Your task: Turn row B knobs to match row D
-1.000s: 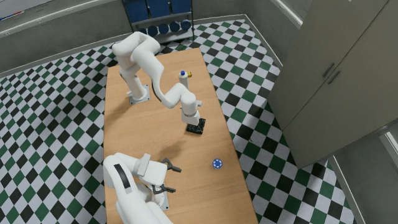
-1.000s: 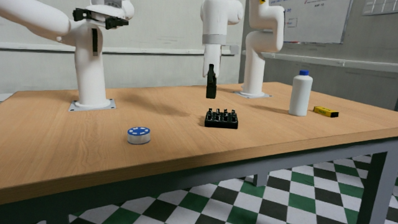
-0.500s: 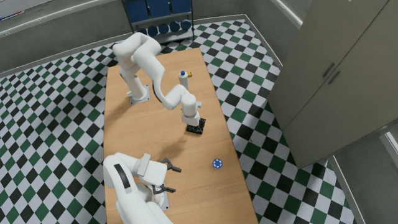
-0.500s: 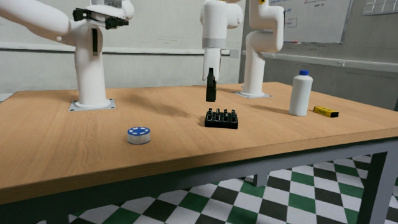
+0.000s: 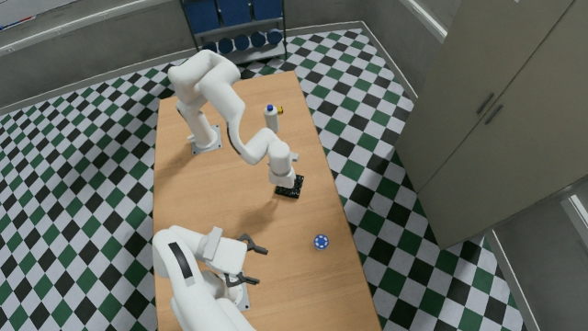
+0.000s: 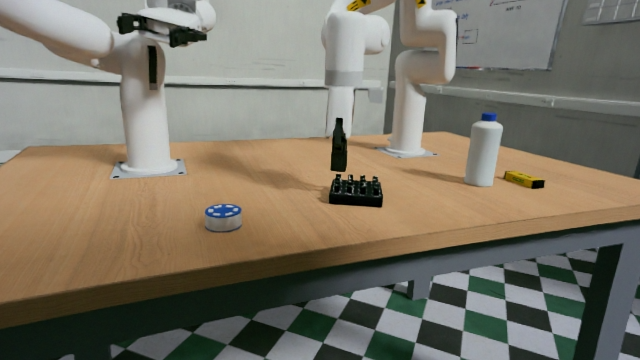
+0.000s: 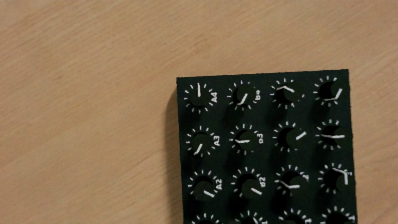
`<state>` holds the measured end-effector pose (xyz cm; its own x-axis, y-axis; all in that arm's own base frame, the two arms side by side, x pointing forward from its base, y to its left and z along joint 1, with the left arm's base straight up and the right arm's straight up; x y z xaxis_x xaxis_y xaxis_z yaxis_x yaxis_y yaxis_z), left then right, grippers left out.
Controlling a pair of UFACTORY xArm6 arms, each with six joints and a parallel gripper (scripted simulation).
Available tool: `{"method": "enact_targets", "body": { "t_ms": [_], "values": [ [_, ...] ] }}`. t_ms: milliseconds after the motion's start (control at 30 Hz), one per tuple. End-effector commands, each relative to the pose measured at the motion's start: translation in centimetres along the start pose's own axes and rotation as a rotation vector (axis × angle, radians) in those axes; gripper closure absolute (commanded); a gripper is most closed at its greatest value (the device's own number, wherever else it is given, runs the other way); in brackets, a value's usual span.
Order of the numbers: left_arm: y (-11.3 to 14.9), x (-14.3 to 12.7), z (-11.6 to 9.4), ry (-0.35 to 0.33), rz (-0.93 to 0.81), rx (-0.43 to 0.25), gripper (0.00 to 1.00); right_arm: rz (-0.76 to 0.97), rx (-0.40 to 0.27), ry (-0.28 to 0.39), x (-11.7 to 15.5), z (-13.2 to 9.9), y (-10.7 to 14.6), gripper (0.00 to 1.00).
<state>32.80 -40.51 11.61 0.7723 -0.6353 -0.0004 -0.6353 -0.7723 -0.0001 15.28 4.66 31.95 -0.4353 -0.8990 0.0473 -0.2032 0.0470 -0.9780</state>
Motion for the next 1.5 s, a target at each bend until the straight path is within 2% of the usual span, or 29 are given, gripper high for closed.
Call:
{"method": "enact_targets", "body": {
  "t_ms": [0,1467],
  "values": [
    [0.0,0.2,0.3,0.005,0.000,-0.001,0.79,0.001,-0.001,0.000,0.0,0.0,-0.1,0.00],
    [0.0,0.2,1.6,0.005,0.000,-0.001,0.79,0.001,-0.001,0.000,0.0,0.0,-0.1,0.00]
  ]
}}
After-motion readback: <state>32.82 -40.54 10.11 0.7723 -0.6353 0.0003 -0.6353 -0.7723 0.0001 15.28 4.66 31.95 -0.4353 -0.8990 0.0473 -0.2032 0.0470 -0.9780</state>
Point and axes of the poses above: on each arm, the point where the finger pads meet when closed, its own z axis out along the fingers, its own x axis across the jaws, y = z × x, the point moved 4 cm from there along -z, back along the fingers, and after that the axes turned 8 degrees about z, right-handed, at the moved point
